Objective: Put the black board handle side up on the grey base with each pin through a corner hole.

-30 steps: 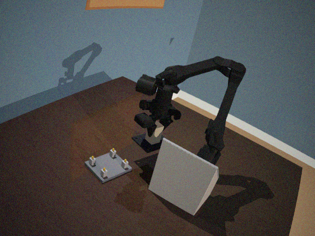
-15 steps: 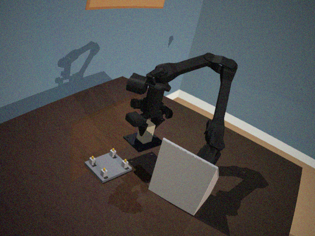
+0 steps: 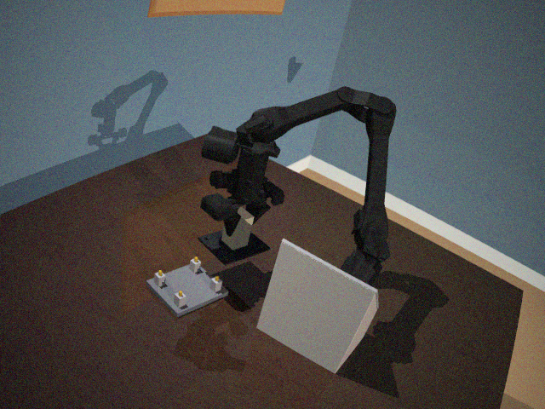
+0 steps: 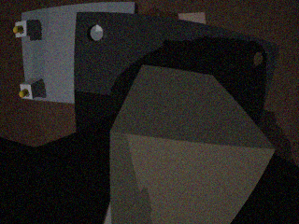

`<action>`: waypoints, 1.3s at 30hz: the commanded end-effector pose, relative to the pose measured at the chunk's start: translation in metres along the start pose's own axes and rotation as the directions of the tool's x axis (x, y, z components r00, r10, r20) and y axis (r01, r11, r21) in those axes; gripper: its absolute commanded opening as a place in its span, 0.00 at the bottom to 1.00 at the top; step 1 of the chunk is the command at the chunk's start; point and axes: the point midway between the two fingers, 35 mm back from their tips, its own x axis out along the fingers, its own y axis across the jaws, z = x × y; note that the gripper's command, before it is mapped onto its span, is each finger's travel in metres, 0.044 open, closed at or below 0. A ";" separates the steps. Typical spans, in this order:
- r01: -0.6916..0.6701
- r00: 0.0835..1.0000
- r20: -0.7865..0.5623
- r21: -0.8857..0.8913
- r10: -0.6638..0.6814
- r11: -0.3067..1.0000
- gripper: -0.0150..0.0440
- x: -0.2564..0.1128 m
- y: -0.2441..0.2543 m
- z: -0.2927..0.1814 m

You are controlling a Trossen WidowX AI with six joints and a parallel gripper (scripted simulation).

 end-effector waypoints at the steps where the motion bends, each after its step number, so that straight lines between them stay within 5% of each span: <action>1: -0.005 1.000 0.001 -0.004 0.005 1.000 0.25 -0.002 0.011 0.003; 39: 0.000 1.000 0.003 -0.050 0.000 0.999 0.25 0.005 0.108 0.006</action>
